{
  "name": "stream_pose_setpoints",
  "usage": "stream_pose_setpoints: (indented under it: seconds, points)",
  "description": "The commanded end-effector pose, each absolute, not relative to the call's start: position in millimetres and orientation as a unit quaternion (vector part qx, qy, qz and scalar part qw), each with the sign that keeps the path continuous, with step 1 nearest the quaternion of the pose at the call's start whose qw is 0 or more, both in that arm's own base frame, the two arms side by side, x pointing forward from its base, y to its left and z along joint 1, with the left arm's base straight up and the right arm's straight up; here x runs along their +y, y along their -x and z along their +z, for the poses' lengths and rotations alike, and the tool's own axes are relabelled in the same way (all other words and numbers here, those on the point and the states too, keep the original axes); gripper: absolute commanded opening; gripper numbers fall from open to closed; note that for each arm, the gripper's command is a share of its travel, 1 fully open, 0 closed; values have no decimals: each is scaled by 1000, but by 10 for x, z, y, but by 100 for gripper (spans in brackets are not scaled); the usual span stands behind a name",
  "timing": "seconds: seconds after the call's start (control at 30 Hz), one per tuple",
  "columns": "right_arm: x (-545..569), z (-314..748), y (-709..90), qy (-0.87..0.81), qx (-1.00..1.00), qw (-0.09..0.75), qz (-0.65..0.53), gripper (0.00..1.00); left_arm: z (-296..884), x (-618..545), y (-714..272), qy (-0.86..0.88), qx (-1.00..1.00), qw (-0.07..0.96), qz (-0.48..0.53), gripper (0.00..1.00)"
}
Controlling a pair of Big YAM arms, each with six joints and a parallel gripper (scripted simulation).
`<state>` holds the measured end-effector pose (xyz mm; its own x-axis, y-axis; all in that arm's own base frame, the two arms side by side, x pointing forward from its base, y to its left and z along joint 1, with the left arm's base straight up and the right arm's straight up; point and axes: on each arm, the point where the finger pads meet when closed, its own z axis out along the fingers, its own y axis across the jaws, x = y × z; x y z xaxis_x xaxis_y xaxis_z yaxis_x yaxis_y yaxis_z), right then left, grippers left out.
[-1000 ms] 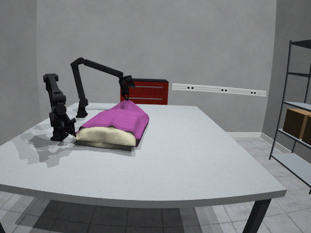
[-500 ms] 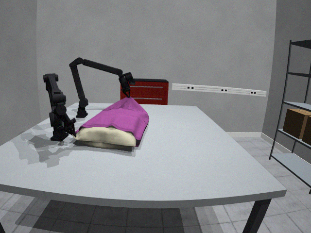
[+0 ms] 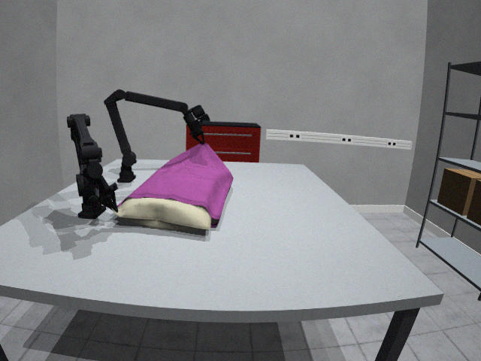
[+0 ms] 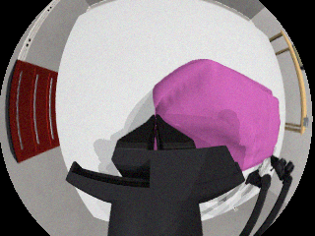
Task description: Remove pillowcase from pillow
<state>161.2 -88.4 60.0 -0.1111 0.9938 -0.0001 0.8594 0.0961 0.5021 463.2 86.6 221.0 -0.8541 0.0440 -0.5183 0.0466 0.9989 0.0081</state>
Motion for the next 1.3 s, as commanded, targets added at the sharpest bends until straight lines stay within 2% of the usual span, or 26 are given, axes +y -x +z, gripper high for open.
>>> stream_pose_setpoints:
  seconds: [0.0, 1.27]
  points:
    - [-931, 691, -1659, -637, 724, 186, 190, 2, 3069, 1028, -4954, -13, 932, 361, 30, 2]
    - [-932, 691, -1658, -637, 723, 186, 189, 2, 4604, 1070, -5002, 27, 841, 536, 70, 2]
